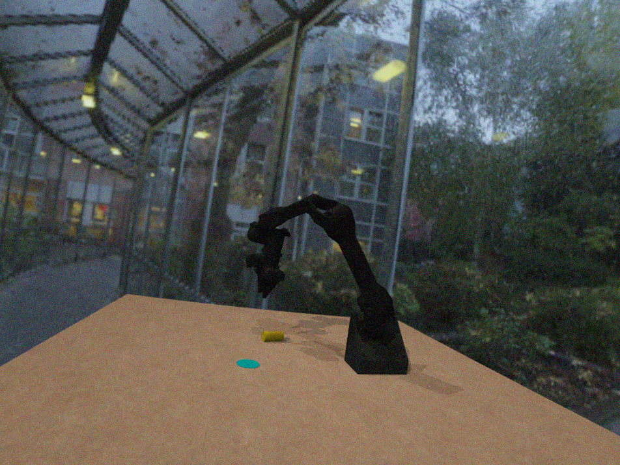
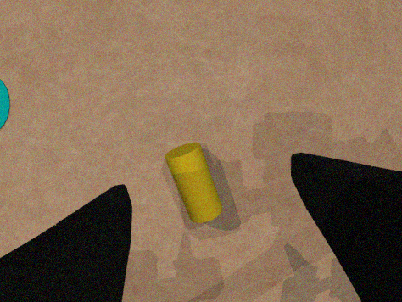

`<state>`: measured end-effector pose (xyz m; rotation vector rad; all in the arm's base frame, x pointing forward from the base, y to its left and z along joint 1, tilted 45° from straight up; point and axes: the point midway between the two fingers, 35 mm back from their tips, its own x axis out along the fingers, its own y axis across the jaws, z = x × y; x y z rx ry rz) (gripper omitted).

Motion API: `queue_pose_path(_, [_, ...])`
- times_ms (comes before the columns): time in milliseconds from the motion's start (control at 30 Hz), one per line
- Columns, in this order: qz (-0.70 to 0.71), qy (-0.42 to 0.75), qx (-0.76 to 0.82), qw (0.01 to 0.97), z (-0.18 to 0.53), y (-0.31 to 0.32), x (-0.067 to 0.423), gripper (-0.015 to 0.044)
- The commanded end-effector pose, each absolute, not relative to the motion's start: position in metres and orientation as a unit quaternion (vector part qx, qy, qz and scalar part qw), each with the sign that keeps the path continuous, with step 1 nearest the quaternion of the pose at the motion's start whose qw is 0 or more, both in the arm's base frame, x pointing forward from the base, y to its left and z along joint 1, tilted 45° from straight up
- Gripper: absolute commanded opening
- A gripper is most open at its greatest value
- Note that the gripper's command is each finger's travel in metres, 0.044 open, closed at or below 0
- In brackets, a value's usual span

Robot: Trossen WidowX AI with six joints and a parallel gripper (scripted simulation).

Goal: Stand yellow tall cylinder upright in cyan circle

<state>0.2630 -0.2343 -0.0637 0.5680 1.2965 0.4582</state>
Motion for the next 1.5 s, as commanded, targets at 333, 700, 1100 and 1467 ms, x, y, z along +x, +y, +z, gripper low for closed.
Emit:
queue_pose_path(333, [0.295, 0.588, 0.209, 0.723, -0.113, -0.192, 0.245, 0.0309])
queue_pose_path(700, [0.297, 0.587, 0.211, 0.723, -0.162, -0.141, 0.251, 0.0309])
queue_pose_path(1100, [0.297, 0.587, 0.211, 0.723, -0.162, -0.141, 0.251, 0.0105])
queue_pose_path(1467, [0.295, 0.588, 0.210, 0.723, -0.143, -0.163, 0.250, 0.0105])
